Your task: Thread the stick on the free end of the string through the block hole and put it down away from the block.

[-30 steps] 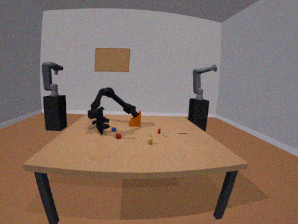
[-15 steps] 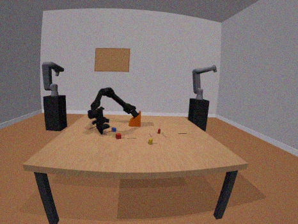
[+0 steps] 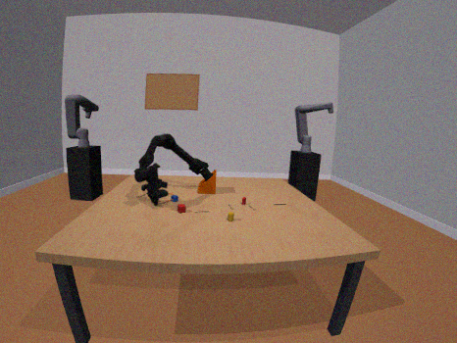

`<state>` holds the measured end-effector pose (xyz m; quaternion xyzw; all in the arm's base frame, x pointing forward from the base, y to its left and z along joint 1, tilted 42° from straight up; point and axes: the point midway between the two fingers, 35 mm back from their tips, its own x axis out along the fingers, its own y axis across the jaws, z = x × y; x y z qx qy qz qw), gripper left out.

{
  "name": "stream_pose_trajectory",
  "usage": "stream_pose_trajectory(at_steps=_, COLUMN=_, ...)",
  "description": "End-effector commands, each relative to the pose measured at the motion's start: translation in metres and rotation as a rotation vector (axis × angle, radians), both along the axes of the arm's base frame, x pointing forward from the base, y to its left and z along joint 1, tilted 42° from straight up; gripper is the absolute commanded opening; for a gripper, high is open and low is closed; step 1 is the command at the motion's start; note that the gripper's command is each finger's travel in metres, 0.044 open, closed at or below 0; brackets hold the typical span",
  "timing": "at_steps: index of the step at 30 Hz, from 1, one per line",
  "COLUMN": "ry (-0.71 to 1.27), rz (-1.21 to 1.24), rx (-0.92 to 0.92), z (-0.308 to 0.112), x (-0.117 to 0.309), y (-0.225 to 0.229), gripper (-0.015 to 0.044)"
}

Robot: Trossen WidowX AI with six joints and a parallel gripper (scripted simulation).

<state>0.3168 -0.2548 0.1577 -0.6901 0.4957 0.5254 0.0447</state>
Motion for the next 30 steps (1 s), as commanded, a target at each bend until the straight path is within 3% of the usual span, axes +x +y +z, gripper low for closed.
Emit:
stream_pose_trajectory(at_steps=1, ry=-0.001, rz=-0.003, rx=0.0, z=-0.002, x=0.001, y=-0.003, gripper=0.0)
stream_pose_trajectory(at_steps=20, ry=-0.001, rz=-0.003, rx=0.0, z=-0.002, x=0.001, y=-0.003, gripper=0.0)
stream_pose_trajectory(at_steps=28, ry=-0.001, rz=0.001, rx=0.002, z=0.007, x=0.001, y=0.007, gripper=0.021)
stream_pose_trajectory(at_steps=30, ry=-0.004, rz=0.003, rx=0.007, z=0.028, x=0.003, y=0.028, gripper=0.021)
